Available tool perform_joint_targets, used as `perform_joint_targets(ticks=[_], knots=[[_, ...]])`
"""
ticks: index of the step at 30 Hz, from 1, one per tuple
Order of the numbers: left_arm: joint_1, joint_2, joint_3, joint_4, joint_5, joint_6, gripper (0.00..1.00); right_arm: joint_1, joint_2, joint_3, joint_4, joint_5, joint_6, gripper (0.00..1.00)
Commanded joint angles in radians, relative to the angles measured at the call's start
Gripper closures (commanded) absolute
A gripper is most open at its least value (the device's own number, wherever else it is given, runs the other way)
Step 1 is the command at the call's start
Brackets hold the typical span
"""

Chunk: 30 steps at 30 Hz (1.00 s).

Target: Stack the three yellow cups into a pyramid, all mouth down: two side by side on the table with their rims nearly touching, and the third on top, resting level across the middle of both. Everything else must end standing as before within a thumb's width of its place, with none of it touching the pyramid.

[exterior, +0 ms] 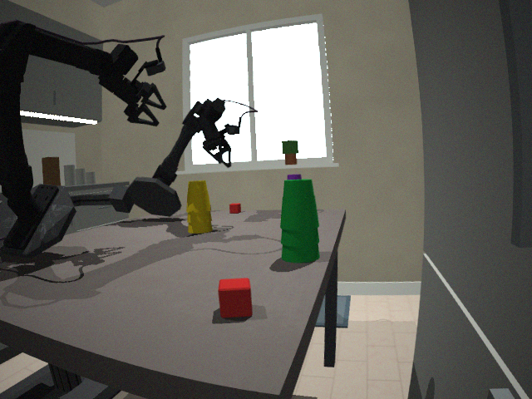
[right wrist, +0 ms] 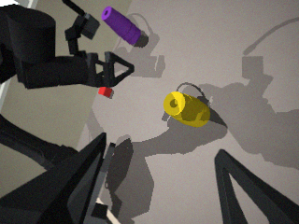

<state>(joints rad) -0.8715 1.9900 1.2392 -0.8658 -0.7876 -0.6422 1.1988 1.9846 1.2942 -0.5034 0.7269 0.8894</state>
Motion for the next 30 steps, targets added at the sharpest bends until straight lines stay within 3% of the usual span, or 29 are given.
perform_joint_targets(ticks=[1,4,6,13,20,30], knots=[[-0.074,0.053,-0.023,0.055,0.051,0.026,0.00,0.063,-0.086,-0.095,0.083,0.035,-0.166,0.00],[-0.129,0.094,-0.025,0.079,0.073,0.035,0.00,0.107,-0.153,-0.185,0.123,0.051,-0.259,0.00],[-0.129,0.094,-0.025,0.079,0.073,0.035,0.00,0.107,-0.153,-0.185,0.123,0.051,-0.259,0.00],[-0.259,0.183,-0.046,0.132,0.118,0.059,0.00,0.232,-0.335,-0.424,0.232,0.095,-0.526,0.00],[-0.292,0.216,-0.032,0.122,0.113,0.051,0.00,0.310,-0.469,-0.595,0.318,0.108,-0.674,0.00],[-0.292,0.214,-0.032,0.122,0.113,0.051,0.00,0.325,-0.510,-0.648,0.344,0.099,-0.700,0.00]])
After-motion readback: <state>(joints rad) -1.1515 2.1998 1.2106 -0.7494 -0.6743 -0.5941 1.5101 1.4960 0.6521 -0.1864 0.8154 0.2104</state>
